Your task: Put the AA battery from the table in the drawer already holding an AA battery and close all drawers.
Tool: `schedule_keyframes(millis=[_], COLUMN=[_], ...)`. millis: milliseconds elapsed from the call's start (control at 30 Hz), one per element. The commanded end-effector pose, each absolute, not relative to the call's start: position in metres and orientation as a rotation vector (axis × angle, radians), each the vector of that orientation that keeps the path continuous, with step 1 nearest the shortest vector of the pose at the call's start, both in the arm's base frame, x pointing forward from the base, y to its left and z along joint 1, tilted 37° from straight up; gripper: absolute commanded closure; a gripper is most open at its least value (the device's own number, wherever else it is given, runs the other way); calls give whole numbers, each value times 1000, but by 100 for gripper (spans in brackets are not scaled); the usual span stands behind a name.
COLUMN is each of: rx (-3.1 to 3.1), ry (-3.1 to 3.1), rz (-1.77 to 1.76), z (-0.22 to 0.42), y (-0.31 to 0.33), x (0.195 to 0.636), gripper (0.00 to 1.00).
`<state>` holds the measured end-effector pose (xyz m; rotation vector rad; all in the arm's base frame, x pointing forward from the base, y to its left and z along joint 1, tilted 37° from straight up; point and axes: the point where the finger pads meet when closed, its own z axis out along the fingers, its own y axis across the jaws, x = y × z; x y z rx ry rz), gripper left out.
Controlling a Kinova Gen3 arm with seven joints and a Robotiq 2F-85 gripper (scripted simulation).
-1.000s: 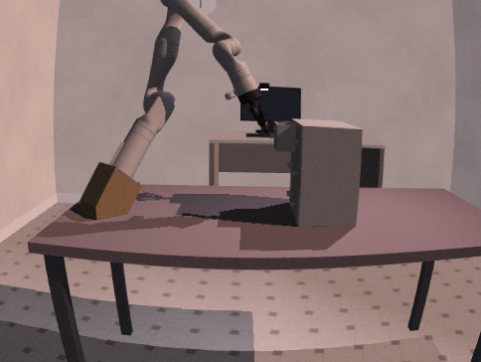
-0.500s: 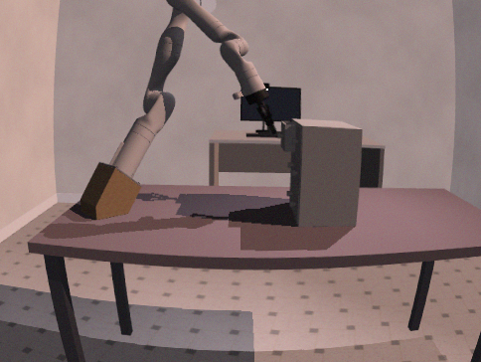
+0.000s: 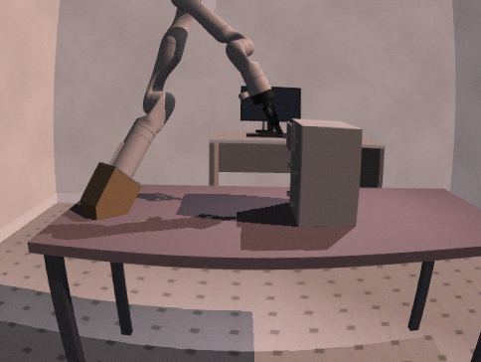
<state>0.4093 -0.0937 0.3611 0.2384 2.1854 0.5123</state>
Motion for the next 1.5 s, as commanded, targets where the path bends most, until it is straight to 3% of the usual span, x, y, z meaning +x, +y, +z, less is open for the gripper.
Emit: schedule_keyframes(millis=[0, 1467], rx=[228, 228], ry=[2187, 2187], rz=[512, 512], z=[363, 368], y=[-91, -94], x=[414, 424], gripper=[100, 100])
